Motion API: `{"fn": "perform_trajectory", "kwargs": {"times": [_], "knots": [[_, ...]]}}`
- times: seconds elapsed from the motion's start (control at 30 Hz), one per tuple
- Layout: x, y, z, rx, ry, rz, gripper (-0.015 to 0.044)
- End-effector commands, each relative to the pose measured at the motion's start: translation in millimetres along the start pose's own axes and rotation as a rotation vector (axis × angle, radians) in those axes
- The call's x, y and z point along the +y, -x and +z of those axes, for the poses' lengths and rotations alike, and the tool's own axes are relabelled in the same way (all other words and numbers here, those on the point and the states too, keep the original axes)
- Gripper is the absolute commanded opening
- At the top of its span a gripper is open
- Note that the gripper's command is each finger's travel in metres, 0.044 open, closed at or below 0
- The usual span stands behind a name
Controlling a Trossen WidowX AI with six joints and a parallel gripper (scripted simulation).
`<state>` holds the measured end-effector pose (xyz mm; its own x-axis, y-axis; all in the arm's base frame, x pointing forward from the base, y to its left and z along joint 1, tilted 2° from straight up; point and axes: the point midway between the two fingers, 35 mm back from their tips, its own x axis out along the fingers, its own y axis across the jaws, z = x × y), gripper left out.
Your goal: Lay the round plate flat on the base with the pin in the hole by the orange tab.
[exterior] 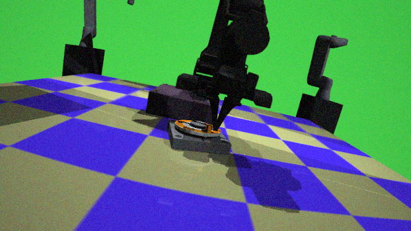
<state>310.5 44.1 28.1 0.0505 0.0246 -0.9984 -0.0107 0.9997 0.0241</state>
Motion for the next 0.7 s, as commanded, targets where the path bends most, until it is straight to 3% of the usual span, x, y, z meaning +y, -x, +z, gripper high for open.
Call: {"fn": "perform_trajectory", "kwargs": {"times": [0.0, 0.3, 0.67], "knots": [[-5, 1, 4, -0.002, 0.0, -0.003, 0.0], [-10, 0, 7, -0.002, 0.0, -0.004, 0.0], [-8, 46, 0, -0.002, 0.0, -0.004, 0.0]]}}
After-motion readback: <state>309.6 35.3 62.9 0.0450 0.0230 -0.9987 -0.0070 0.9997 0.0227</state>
